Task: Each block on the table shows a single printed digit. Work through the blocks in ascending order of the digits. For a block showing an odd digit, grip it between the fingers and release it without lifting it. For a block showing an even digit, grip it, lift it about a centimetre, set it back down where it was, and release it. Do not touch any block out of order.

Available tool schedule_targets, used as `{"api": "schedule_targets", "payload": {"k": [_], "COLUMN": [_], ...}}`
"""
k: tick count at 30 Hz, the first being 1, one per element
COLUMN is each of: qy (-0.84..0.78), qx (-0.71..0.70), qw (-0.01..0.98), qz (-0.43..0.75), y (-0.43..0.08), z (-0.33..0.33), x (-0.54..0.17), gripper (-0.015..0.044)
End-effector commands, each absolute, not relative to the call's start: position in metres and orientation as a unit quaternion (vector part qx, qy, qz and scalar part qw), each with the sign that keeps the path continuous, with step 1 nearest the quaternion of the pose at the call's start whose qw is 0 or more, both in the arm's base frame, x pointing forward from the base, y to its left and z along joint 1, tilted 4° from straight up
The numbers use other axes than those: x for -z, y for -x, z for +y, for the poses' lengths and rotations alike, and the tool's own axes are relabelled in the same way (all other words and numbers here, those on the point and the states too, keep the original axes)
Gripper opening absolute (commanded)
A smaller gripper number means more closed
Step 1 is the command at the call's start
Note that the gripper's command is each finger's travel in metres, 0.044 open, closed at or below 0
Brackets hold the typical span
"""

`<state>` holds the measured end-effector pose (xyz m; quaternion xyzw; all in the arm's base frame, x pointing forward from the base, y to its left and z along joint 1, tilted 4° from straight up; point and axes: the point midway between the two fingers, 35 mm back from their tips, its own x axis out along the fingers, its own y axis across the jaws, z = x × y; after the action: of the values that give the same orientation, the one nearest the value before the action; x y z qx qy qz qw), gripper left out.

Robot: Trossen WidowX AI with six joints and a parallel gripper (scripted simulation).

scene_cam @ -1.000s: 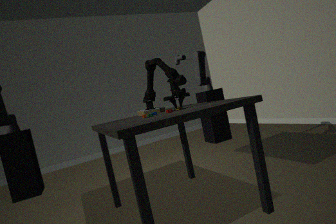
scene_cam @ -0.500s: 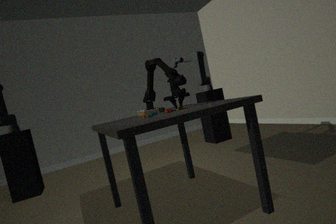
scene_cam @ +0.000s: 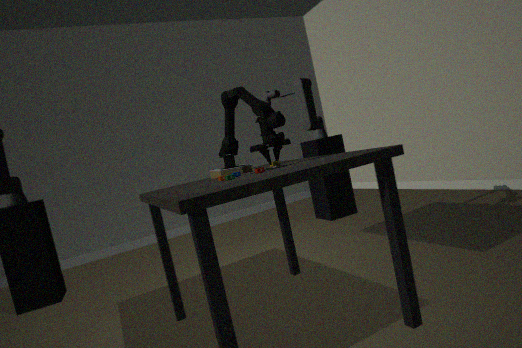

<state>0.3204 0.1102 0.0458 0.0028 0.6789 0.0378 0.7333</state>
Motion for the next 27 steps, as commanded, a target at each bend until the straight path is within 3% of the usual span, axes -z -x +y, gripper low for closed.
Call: {"api": "schedule_targets", "payload": {"k": [1, 26, 27], "qy": [-0.003, -0.003, -0.003], "qx": [-0.035, -0.035, -0.035], "qw": [0.735, 0.735, 0.735], "qz": [0.678, 0.678, 0.678], "y": [-0.321, -0.322, -0.322], "z": [0.110, 0.110, 0.110], "x": [-0.048, -0.033, -0.033], "gripper": [0.0120, 0.0120, 0.0146]}}
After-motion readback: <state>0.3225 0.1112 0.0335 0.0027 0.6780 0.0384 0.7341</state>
